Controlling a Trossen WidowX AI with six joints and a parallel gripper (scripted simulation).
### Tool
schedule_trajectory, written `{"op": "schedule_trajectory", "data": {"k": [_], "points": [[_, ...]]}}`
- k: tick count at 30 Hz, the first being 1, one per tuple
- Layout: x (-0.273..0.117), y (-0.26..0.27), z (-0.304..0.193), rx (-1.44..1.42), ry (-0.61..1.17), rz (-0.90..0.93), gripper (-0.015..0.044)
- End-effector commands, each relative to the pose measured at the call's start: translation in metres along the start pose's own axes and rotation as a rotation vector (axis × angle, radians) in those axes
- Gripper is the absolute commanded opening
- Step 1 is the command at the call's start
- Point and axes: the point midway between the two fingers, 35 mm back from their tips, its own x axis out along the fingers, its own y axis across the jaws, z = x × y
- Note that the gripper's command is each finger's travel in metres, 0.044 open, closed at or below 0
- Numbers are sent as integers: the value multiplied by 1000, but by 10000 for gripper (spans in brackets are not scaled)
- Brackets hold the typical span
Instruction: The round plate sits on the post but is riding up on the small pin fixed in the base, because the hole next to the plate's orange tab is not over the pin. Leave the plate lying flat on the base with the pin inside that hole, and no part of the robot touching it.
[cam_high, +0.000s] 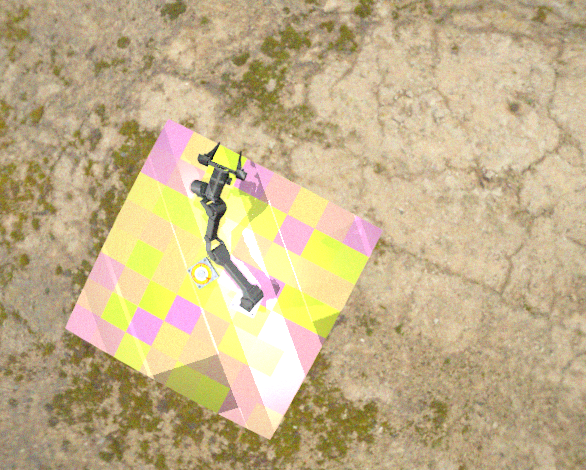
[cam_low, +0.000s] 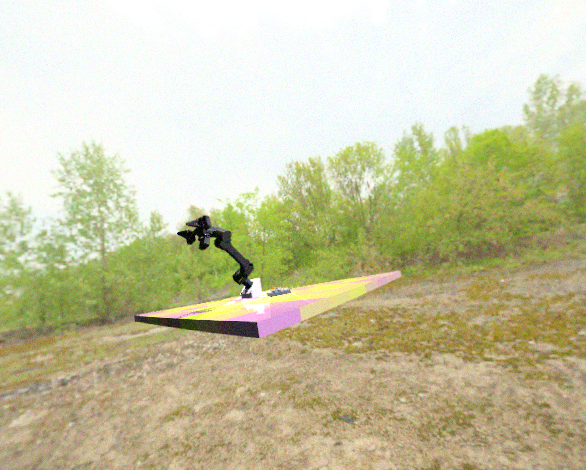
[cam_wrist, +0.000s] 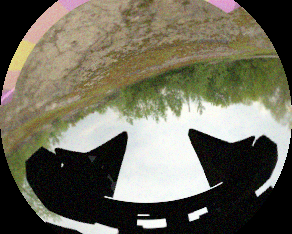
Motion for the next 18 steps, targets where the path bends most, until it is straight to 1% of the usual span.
{"op": "schedule_trajectory", "data": {"k": [1,2,4,9,15,18], "points": [[1,4,-3,8,14,6,374],[4,15,-14,31,56,23,347],[11,60,-52,107,217,90,295],[13,101,-81,154,323,156,164],[-7,185,-150,236,588,275,6],[-22,212,-175,255,697,310,0]]}}
